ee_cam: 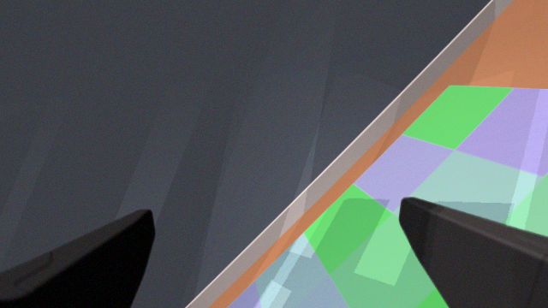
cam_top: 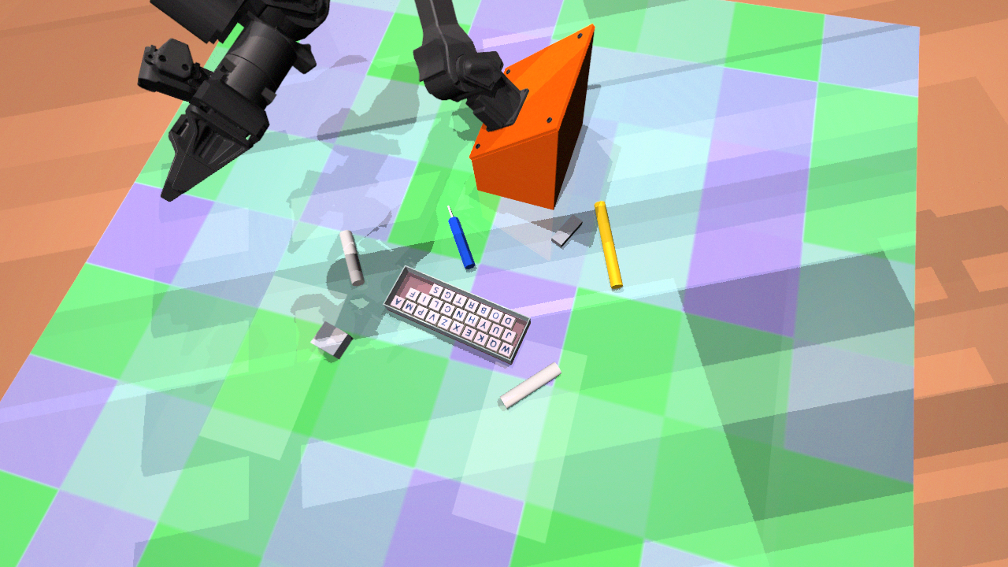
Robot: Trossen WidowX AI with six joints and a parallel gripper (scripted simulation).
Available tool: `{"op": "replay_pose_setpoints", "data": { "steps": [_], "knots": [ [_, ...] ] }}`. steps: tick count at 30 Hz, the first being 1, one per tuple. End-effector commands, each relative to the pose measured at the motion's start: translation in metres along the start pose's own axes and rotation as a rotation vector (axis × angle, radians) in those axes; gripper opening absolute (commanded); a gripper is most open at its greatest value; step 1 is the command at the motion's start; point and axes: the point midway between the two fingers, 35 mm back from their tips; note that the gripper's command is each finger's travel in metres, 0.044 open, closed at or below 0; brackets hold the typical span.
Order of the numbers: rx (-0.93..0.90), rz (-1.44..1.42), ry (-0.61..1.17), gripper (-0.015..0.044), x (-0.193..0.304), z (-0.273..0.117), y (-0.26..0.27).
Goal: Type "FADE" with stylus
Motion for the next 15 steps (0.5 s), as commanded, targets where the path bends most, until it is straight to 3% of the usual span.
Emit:
{"op": "replay_pose_setpoints", "data": {
  "steps": [1, 8, 15],
  "knots": [
    [0.003, 0.003, 0.009, 0.0414, 0.002, 0.002, 0.000],
    [0.158, 0.084, 0.363, 0.0230, 0.093, 0.047, -0.008],
    [0.275, 0.032, 0.680, 0.0046, 0.187, 0.053, -0.010]
  ]
}}
Point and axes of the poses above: the point midway between the two fingers, 35 mm back from their tips, its own z axis out along the fingers, its own y axis across the jaws, x = y × z, and after that the axes turned 13 degrees about z, right-handed
